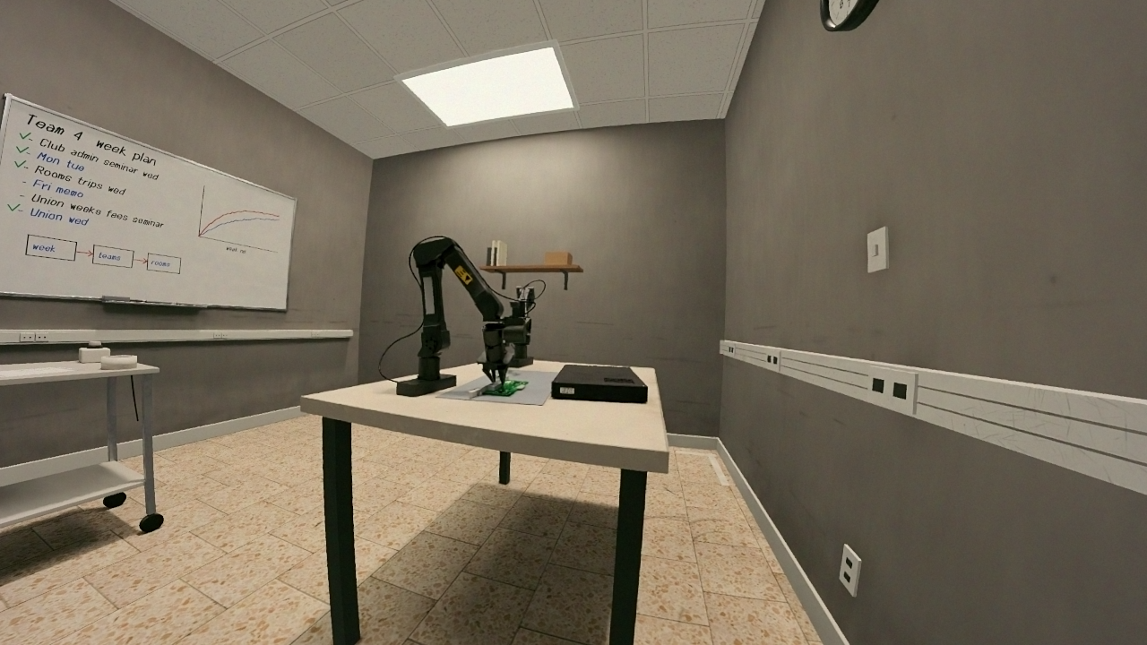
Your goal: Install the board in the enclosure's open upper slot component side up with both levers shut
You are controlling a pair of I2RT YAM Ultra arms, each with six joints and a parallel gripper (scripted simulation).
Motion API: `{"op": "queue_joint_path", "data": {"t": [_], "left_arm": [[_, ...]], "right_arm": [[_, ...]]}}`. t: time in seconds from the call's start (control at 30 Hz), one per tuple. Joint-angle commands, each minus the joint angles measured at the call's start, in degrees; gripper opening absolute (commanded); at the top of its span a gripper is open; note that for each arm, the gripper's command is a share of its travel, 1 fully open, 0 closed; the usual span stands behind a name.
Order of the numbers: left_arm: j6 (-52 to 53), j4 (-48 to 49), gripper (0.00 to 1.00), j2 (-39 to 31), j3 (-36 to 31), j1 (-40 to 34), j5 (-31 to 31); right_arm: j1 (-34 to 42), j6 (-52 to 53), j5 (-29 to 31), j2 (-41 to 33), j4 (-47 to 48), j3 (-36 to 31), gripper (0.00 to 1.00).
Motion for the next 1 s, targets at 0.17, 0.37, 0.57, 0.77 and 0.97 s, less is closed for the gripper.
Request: {"op": "queue_joint_path", "data": {"t": [0.17, 0.37, 0.57, 0.77, 0.97], "left_arm": [[-0.39, 1.07, 1.00, 0.65, -0.55, -0.39, -0.61], [-0.39, 1.07, 1.00, 0.65, -0.55, -0.39, -0.61], [-0.39, 1.07, 1.00, 0.65, -0.55, -0.39, -0.61], [-0.39, 1.07, 1.00, 0.65, -0.55, -0.39, -0.61], [-0.37, -1.38, 1.00, 0.52, 0.07, -0.34, -1.10]], "right_arm": [[0.03, -0.19, -0.62, 0.78, 0.39, -0.07, 0.25], [-0.46, -0.55, -0.63, 1.00, 0.06, 0.11, 0.06], [-0.46, -0.54, -0.63, 1.00, 0.06, 0.11, 0.11], [-0.27, -0.29, -0.63, -3.45, -6.71, 3.66, 0.18], [0.58, 2.48, -0.54, -5.82, -11.44, 7.52, 0.18]]}}
